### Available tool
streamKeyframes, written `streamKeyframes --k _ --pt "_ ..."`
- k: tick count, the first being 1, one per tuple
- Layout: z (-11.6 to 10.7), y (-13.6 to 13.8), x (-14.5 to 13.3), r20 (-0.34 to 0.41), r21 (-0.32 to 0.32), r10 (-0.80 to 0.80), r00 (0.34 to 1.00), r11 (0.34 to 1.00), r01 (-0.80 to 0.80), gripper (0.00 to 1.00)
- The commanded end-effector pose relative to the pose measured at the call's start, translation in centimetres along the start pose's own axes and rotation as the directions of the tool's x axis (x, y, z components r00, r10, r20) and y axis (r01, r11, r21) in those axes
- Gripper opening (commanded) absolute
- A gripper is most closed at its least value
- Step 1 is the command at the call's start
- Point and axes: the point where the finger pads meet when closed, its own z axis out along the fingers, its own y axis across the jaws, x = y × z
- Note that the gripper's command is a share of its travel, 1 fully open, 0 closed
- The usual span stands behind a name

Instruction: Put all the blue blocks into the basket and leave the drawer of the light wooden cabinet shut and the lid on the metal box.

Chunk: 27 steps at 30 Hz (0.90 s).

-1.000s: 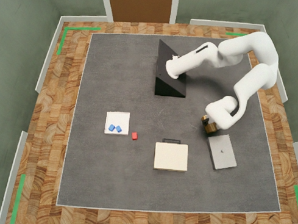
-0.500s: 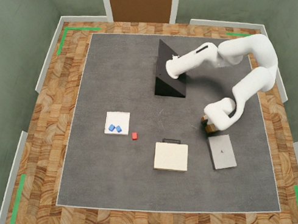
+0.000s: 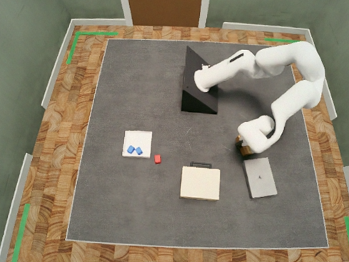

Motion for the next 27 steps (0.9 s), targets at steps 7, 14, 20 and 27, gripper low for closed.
streamKeyframes --k 7,14,20,27 --pt "0.07 0.0 0.08 -0.002 0.0 -0.001 1.0 1.0 0.001 0.9" --pt "0.07 0.0 0.08 -0.002 0.0 -0.001 1.0 1.0 0.001 0.9" --pt "0.07 0.0 0.08 -0.002 0.0 -0.001 1.0 1.0 0.001 0.62" --pt "0.07 0.0 0.08 -0.002 0.0 -0.001 1.0 1.0 0.001 0.62"
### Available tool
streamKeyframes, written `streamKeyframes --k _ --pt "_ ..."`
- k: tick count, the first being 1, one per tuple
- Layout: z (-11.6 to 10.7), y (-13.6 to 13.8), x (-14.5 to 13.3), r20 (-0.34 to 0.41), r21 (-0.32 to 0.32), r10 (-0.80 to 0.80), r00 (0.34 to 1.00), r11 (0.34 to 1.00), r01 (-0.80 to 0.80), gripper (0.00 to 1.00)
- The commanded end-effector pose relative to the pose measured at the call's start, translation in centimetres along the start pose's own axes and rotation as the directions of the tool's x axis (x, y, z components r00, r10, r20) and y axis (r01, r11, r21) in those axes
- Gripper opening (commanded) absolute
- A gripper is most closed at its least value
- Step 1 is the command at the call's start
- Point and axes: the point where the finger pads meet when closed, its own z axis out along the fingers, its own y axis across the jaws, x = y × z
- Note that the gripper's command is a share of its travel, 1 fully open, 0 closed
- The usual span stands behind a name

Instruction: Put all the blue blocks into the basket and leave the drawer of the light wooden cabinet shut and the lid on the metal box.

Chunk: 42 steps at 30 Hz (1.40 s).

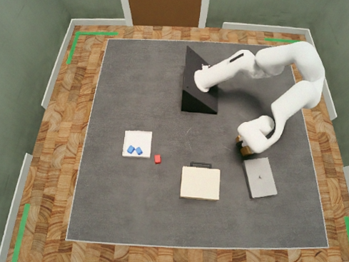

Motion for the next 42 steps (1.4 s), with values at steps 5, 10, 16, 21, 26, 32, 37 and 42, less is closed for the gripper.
streamKeyframes --k 5,10,16,21,26,32,37,42 --pt "-0.1 0.0 0.1 -0.002 0.0 -0.001 1.0 1.0 0.001 0.62" --pt "-0.1 0.0 0.1 -0.002 0.0 -0.001 1.0 1.0 0.001 0.62" --pt "-0.1 0.0 0.1 -0.002 0.0 -0.001 1.0 1.0 0.001 0.62" --pt "-0.1 0.0 0.1 -0.002 0.0 -0.001 1.0 1.0 0.001 0.62" --pt "-0.1 0.0 0.1 -0.002 0.0 -0.001 1.0 1.0 0.001 0.62" --pt "-0.2 0.0 0.1 -0.002 0.0 -0.001 1.0 1.0 0.001 0.62" --pt "-0.4 0.0 0.1 -0.002 0.0 -0.001 1.0 1.0 0.001 0.62" --pt "-1.3 0.0 0.1 -0.002 0.0 -0.001 1.0 1.0 0.001 0.62"
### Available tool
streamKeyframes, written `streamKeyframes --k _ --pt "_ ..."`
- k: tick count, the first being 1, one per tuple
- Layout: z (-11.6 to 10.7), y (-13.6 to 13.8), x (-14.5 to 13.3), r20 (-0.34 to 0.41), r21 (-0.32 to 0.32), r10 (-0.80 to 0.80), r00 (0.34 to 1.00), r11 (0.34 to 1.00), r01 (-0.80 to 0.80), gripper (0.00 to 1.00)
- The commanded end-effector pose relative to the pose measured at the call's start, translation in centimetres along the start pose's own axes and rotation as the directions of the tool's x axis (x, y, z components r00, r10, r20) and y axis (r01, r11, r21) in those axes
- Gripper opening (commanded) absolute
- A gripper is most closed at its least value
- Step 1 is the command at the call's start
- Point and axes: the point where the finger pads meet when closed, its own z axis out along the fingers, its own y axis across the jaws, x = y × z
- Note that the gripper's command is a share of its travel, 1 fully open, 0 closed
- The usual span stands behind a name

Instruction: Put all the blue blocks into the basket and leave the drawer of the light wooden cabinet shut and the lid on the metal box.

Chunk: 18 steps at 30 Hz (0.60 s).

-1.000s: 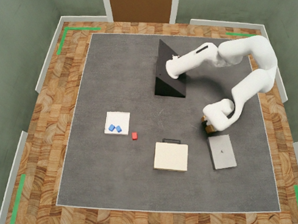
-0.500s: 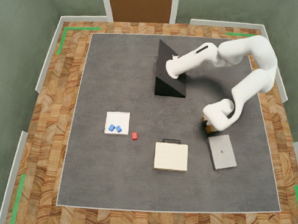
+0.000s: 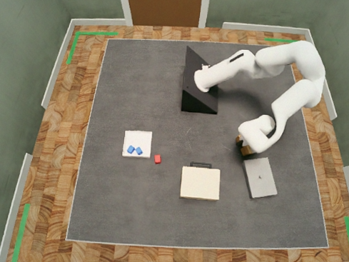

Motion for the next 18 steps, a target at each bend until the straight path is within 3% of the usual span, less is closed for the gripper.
streamKeyframes --k 1,10,18 --pt "-0.9 0.0 0.1 -0.002 0.0 -0.001 1.0 1.0 0.001 0.62" --pt "-3.2 0.0 0.1 -0.002 0.0 -0.001 1.0 1.0 0.001 0.62" --pt "-7.2 0.0 0.1 -0.002 0.0 -0.001 1.0 1.0 0.001 0.62"
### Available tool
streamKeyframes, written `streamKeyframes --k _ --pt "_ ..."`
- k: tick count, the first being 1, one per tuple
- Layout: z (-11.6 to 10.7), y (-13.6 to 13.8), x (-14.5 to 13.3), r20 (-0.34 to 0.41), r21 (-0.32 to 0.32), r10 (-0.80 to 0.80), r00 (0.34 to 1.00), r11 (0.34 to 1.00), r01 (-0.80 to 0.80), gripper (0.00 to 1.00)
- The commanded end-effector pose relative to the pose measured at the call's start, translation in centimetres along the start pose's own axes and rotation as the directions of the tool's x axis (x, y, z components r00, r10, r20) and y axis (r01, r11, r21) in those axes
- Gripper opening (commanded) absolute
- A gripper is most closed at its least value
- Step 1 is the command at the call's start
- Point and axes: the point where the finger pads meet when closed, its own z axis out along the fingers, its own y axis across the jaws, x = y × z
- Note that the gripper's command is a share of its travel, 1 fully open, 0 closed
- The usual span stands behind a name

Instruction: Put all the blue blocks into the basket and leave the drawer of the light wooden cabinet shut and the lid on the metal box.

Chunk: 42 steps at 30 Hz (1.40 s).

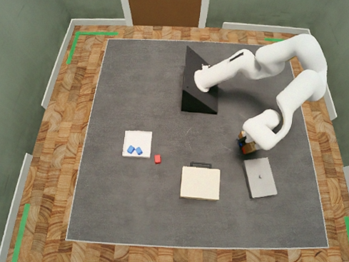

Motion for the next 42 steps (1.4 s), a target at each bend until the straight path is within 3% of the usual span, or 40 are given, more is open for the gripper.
streamKeyframes --k 1,7,21,42 --pt "-2.7 0.0 0.1 -0.002 0.0 -0.001 1.0 1.0 0.001 0.62" --pt "-5.5 0.0 0.1 -0.002 0.0 -0.001 1.0 1.0 0.001 0.62" --pt "-9.3 0.0 0.1 -0.002 0.0 -0.001 1.0 1.0 0.001 0.62" --pt "-10.0 0.2 0.4 -0.002 0.0 -0.001 1.0 1.0 0.001 0.62"
